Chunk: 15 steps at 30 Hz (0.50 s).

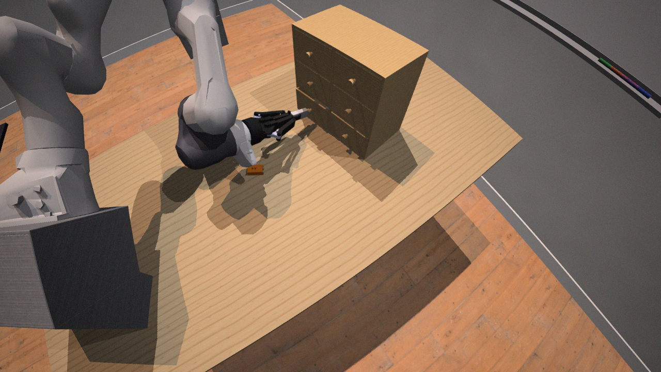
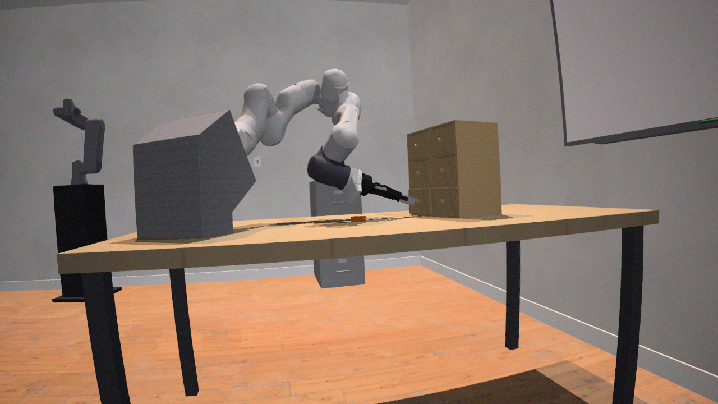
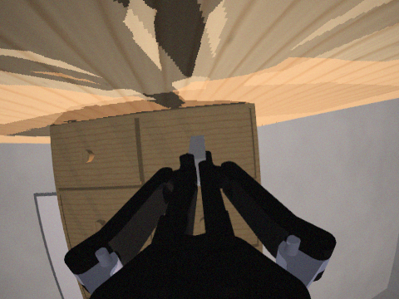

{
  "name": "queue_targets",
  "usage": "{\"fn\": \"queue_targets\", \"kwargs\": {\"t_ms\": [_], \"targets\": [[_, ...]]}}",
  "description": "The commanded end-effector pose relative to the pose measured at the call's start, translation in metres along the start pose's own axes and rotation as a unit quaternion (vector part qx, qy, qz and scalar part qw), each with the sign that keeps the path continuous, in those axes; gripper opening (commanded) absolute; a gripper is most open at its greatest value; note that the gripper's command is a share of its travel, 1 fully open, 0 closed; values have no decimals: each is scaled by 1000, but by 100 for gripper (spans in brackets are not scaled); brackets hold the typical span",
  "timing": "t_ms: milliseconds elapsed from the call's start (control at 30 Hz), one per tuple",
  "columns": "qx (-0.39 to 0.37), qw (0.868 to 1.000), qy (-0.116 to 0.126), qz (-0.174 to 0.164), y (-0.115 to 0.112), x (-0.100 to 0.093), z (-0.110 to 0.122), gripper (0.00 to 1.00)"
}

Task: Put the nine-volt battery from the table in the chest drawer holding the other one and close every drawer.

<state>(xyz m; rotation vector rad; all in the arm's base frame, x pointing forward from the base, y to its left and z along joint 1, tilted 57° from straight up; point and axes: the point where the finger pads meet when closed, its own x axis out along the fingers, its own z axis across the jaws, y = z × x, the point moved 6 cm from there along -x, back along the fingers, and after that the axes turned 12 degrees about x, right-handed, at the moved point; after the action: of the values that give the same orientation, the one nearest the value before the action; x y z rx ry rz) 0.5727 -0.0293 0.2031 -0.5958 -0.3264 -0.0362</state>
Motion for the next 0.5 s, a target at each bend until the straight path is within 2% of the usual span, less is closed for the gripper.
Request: {"fn": "queue_targets", "kwargs": {"t_ms": [0,467], "targets": [[5,1000,5,1,-1,4,-2,0],[5,1000,5,1,-3,8,-2,0]]}}
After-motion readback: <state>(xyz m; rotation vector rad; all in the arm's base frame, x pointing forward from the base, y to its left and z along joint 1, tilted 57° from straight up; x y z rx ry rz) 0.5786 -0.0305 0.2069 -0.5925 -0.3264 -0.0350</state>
